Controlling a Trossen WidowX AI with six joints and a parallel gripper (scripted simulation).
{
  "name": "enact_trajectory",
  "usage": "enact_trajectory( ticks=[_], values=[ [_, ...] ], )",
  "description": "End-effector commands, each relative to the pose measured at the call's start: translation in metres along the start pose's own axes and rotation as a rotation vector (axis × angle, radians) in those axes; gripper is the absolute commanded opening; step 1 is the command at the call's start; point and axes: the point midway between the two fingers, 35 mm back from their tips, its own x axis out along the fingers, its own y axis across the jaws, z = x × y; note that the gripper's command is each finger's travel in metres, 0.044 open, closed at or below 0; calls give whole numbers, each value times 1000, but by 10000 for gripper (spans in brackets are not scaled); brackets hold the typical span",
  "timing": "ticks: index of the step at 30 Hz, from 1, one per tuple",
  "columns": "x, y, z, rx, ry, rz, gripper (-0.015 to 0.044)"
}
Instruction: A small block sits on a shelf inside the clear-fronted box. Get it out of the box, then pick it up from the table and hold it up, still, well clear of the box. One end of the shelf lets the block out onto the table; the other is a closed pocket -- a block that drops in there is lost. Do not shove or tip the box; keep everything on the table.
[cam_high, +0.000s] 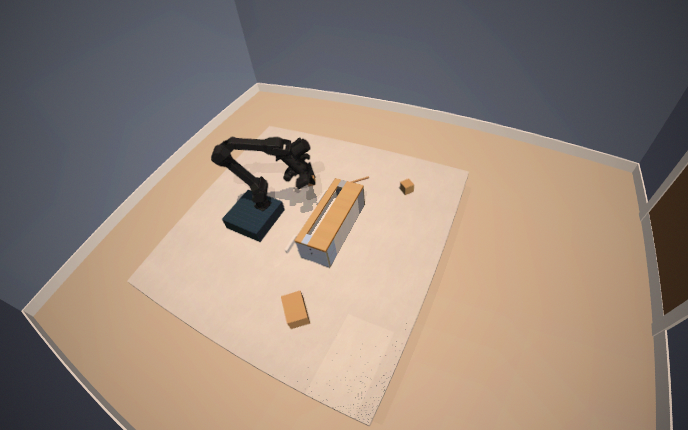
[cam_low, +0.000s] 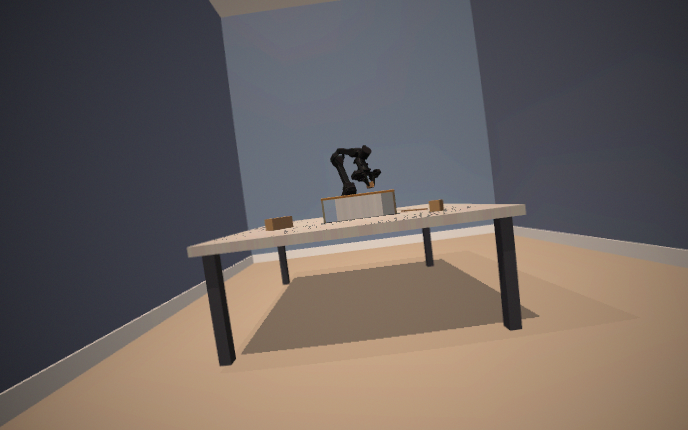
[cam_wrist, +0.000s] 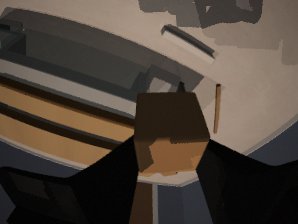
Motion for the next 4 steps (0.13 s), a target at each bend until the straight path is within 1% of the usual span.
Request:
enact_trajectory(
  ticks=[1,4],
  values=[
    [0,-1,0,-4,-1,-4,0],
    [0,-1,0,-4,-1,-4,0]
  ],
)
